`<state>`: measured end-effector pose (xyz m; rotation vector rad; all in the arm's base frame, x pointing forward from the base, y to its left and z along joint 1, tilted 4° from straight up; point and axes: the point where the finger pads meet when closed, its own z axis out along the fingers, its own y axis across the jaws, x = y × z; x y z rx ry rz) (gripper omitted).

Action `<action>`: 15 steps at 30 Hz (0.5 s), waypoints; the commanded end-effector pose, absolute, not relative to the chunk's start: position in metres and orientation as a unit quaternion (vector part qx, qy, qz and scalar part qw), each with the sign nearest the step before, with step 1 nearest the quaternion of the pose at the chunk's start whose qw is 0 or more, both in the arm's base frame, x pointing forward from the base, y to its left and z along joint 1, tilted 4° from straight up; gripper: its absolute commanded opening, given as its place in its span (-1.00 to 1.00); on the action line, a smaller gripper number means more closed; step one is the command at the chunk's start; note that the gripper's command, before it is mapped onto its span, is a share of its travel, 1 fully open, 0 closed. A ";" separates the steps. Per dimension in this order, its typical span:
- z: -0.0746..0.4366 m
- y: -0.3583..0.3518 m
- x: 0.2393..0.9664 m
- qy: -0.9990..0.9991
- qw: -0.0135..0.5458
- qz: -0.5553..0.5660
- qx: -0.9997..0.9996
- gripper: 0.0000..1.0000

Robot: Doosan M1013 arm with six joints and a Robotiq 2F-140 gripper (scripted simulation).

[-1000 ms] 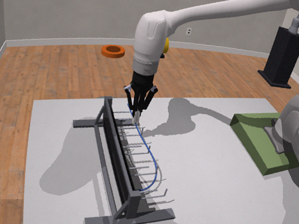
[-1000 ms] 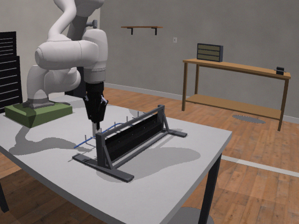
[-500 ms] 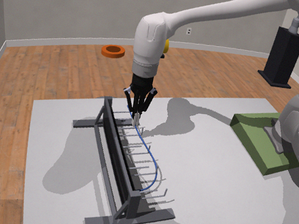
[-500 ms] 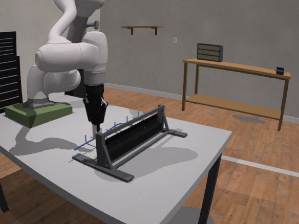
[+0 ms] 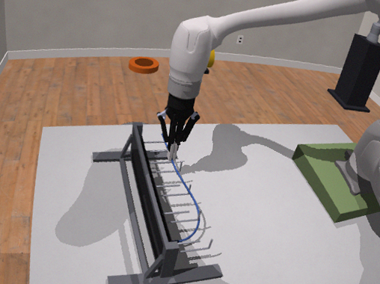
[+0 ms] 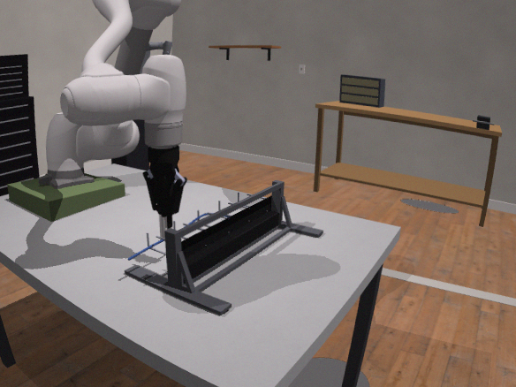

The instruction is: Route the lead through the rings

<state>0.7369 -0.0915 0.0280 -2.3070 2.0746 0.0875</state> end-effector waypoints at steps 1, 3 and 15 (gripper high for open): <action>0.028 -0.091 0.738 0.668 0.019 0.028 -0.743 -1.00; 0.028 -0.091 0.738 0.668 0.019 0.028 -0.743 -1.00; 0.028 -0.090 0.750 0.668 0.019 0.028 -0.743 -1.00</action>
